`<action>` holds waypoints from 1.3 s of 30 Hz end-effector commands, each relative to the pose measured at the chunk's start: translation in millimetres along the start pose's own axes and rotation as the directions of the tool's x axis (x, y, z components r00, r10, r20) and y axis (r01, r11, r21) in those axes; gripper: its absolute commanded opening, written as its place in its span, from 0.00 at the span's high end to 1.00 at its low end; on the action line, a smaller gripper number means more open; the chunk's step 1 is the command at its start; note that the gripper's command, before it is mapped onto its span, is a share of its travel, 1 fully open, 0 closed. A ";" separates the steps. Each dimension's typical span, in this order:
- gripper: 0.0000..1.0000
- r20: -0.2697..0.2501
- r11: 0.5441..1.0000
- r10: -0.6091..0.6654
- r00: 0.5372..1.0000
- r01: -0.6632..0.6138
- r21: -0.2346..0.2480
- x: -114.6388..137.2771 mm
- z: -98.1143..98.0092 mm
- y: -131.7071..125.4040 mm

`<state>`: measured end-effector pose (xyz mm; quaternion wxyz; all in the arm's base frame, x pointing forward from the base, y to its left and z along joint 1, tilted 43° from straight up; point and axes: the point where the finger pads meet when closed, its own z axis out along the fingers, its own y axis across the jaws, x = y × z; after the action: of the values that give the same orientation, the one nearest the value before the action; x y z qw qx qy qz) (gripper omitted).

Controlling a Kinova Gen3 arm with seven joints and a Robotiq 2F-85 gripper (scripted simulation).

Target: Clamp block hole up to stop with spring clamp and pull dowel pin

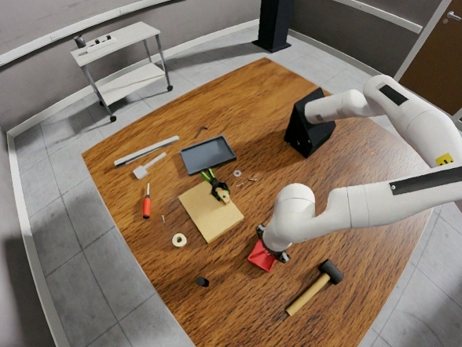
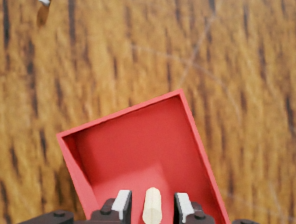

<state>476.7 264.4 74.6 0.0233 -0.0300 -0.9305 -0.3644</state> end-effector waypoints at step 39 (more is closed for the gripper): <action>0.66 0.002 1.000 0.000 1.000 0.000 0.000 -0.5 -108.6 -0.1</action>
<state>478.8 194.8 149.5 0.0234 -0.0301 -0.9305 -0.3642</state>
